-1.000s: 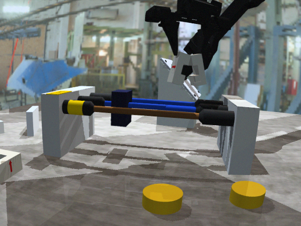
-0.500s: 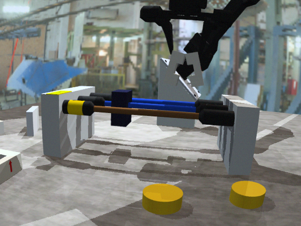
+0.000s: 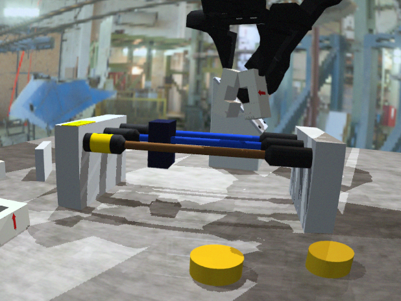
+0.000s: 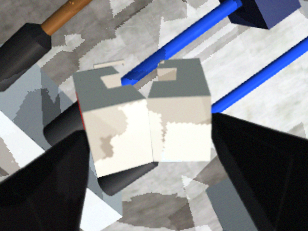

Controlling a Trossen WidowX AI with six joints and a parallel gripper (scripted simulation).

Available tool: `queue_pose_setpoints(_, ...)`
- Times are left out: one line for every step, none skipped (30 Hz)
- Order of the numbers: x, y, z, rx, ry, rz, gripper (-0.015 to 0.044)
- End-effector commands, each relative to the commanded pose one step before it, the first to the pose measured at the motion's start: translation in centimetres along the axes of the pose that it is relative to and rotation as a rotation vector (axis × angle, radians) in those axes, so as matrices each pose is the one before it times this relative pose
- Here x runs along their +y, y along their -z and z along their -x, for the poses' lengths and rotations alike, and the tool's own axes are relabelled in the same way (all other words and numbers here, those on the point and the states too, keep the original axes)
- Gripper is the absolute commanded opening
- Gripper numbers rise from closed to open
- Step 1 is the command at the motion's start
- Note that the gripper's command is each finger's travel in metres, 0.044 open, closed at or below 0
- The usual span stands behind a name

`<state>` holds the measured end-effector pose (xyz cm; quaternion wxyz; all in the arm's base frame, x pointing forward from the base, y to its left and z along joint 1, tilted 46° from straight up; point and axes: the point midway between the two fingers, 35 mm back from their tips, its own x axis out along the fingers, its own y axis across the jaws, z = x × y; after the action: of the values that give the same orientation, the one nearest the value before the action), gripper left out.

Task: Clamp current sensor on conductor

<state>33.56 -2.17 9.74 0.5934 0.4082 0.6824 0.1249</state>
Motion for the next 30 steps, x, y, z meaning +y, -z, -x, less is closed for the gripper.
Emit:
queue_pose_setpoints(0.594,-0.946,-0.025,-0.00395,-0.00645,-0.1315,0.0)
queue_pose_setpoints(0.112,-0.177,-0.042,0.00001,-0.00017,-0.0314,0.0)
queue_pose_setpoints(0.118,-0.172,-0.043,0.00002,-0.00018,-0.0314,0.0)
queue_pose_setpoints(0.123,-0.168,-0.045,0.00003,-0.00018,-0.0314,0.0)
queue_pose_setpoints(0.128,-0.163,-0.046,0.00005,-0.00019,-0.0314,0.0)
queue_pose_setpoints(0.133,-0.159,-0.048,0.00006,-0.00019,-0.0314,0.0)
queue_pose_setpoints(0.138,-0.154,-0.049,0.00007,-0.00019,-0.0314,0.0)
queue_pose_setpoints(0.142,-0.148,-0.051,0.00008,-0.00019,-0.0314,0.0)
queue_pose_setpoints(0.146,-0.143,-0.052,0.0001,-0.00019,-0.0314,0.0)
queue_pose_setpoints(0.15,-0.138,-0.054,0.00011,-0.00019,-0.0314,0.0)
queue_pose_setpoints(0.154,-0.132,-0.055,0.00012,-0.00019,-0.0314,0.0)
queue_pose_setpoints(0.158,-0.127,-0.057,0.00014,-0.00019,-0.0314,0.0)
queue_pose_setpoints(0.162,-0.121,-0.058,0.00015,-0.00019,-0.0314,0.0)
queue_pose_setpoints(0.165,-0.115,-0.06,0.00016,-0.00019,-0.0314,0.0)
queue_pose_setpoints(0.168,-0.109,-0.061,0.00018,-0.00018,-0.0314,0.0)
queue_pose_setpoints(0.171,-0.103,-0.063,0.00019,-0.00018,-0.0314,0.0)
queue_pose_setpoints(0.173,-0.097,-0.064,0.0002,-0.00017,-0.0314,0.0)
queue_pose_setpoints(0.176,-0.091,-0.066,0.00022,-0.00017,-0.0314,0.0)
queue_pose_setpoints(0.178,-0.085,-0.067,0.00023,-0.00016,-0.0314,0.0)
queue_pose_setpoints(0.18,-0.079,-0.069,0.00024,-0.00015,-0.0314,0.0)
queue_pose_setpoints(0.182,-0.072,-0.07,0.00026,-0.00015,-0.0314,0.0)
queue_pose_setpoints(0.183,-0.066,-0.072,0.00027,-0.00014,-0.0314,0.0)
queue_pose_setpoints(0.184,-0.06,-0.073,0.00028,-0.00013,-0.0314,0.0)
queue_pose_setpoints(0.185,-0.053,-0.075,0.00029,-0.00012,-0.0314,0.0)
queue_pose_setpoints(0.186,-0.047,-0.076,0.0003,-0.00011,-0.0314,0.0)
queue_pose_setpoints(0.187,-0.04,-0.078,0.00031,-0.0001,-0.0314,0.0)
queue_pose_setpoints(0.187,-0.034,-0.079,0.00033,-0.00009,-0.0314,0.0)
queue_pose_setpoints(0.187,-0.028,-0.08,0.00034,-0.00007,-0.0314,0.0)
queue_pose_setpoints(0.155,-0.018,-0.068,0.00029,-0.00005,-0.026,0.0)
queue_pose_setpoints(0.094,-0.008,-0.041,0.00018,-0.00003,-0.0157,0.0)
